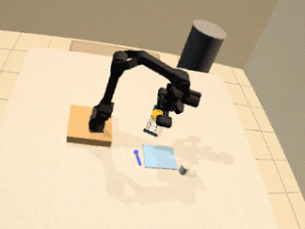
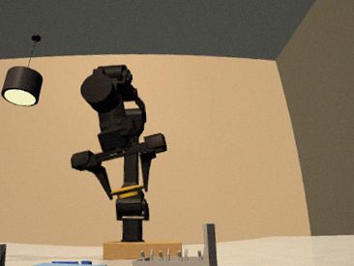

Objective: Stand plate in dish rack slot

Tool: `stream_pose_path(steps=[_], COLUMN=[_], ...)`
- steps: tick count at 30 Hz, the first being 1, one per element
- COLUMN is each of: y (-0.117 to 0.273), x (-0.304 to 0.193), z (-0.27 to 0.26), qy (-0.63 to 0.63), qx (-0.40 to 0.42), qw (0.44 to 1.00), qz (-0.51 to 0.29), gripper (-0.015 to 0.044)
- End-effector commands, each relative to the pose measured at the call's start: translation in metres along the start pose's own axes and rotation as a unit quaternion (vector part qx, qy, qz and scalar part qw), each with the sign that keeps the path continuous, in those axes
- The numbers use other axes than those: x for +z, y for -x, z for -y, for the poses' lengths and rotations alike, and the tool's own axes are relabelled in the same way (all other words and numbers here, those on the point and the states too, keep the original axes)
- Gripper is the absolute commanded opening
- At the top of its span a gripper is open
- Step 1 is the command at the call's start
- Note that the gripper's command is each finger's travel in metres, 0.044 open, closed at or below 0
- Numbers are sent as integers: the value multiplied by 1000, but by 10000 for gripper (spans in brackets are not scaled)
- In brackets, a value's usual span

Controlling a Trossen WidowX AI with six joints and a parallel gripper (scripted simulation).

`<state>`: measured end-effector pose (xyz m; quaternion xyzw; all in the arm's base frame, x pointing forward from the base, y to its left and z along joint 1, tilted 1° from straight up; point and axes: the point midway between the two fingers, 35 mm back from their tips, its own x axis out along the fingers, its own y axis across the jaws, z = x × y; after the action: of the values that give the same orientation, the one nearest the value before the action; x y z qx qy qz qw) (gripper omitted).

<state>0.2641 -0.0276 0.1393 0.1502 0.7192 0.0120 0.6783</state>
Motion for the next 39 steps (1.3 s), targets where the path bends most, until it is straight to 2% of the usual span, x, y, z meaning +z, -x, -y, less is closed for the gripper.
stream_pose_path(steps=[1,20,39], y=[-12,-51,-78], x=[0,0,-1], z=[1,5,8], qy=[48,232,381], qx=[35,185,304], qw=[998,955,864], qz=[-11,7,127], gripper=[0,0,0])
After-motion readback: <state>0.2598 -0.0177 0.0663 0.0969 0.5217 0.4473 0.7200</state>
